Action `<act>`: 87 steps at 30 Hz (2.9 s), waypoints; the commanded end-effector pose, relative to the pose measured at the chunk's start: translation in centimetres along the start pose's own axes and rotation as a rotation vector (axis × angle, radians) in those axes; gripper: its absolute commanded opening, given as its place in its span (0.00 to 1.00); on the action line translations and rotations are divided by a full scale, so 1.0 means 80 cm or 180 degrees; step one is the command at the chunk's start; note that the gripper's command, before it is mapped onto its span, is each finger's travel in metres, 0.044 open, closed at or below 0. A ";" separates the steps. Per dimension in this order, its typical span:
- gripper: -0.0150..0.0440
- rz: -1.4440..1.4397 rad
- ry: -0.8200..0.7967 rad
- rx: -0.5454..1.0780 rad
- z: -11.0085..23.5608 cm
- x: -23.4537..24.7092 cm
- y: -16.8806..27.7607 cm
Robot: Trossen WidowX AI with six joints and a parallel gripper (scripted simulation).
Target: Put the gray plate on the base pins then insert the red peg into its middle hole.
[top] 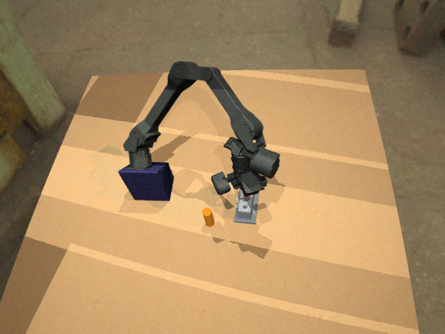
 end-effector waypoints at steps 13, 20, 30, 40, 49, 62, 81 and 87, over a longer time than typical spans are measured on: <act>0.25 0.0002 0.0008 -0.0007 0.001 0.001 -0.001; 0.25 0.0006 -0.0002 -0.0005 0.001 0.001 0.000; 0.25 0.0004 0.0002 -0.0005 -0.011 0.001 -0.002; 0.25 0.0015 0.0010 -0.0014 -0.020 0.001 -0.003; 0.25 0.0028 0.0014 -0.0022 -0.019 0.002 -0.003; 0.25 0.0038 0.0019 -0.0021 -0.021 0.001 -0.002; 0.51 0.0038 0.0019 -0.0021 -0.021 0.001 -0.002; 0.51 0.0017 0.0012 -0.0012 -0.018 0.001 -0.002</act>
Point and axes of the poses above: the point midway between the two fingers, 35 mm back from their tips, its own z axis back along the fingers, its own x axis across the jaws, y = z × x, the point moved 3 cm from there along z, back along the fingers, and after that the axes turned 3 degrees about z, right-handed, at the moved point
